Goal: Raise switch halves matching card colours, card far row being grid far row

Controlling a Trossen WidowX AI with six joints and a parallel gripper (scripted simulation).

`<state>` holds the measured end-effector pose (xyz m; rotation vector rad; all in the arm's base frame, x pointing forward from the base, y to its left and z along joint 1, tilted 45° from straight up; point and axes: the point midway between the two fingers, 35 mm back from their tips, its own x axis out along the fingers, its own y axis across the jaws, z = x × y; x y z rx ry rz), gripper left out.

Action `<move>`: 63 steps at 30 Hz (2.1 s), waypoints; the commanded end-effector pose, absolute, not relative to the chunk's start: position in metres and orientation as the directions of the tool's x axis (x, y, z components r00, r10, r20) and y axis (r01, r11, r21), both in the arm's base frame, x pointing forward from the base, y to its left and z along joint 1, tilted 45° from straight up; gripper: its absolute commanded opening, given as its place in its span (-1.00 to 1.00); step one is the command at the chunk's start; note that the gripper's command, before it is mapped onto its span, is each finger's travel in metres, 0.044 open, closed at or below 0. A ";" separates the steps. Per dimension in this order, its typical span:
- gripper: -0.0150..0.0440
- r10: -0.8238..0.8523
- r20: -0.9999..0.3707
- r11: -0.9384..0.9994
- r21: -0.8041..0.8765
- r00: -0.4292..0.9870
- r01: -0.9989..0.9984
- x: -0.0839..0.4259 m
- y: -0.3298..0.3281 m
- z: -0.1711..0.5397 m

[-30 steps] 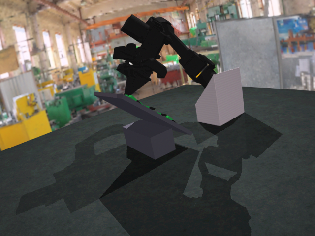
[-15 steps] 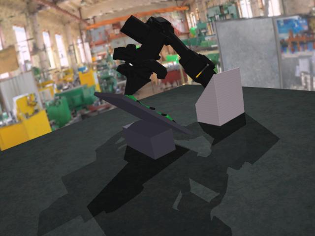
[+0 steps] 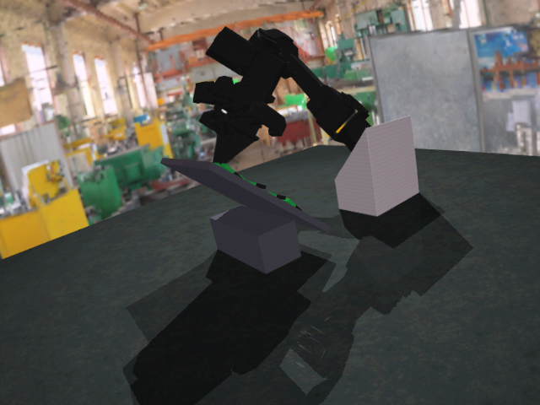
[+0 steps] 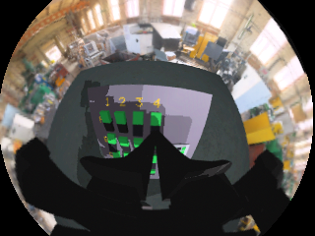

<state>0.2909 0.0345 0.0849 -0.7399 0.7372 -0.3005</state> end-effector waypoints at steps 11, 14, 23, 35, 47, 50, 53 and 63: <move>-0.49 -0.488 -0.502 0.711 -0.703 0.714 -0.009 0.292 0.034 0.083; -0.49 -0.488 -0.502 0.711 -0.703 0.714 -0.009 0.293 0.034 0.083; -0.49 -0.488 -0.502 0.711 -0.703 0.714 -0.009 0.293 0.033 0.082; -0.49 -0.491 -0.512 0.716 -0.698 0.705 -0.008 0.286 0.041 0.087; -0.49 -0.500 -0.519 0.712 -0.702 0.693 -0.012 0.250 0.066 0.115; -0.49 -0.500 -0.520 0.712 -0.702 0.693 -0.013 0.243 0.062 0.111; -0.49 -0.500 -0.521 0.712 -0.702 0.692 -0.014 0.214 0.044 0.093; -0.49 -0.495 -0.524 0.715 -0.699 0.693 -0.018 0.199 0.022 0.068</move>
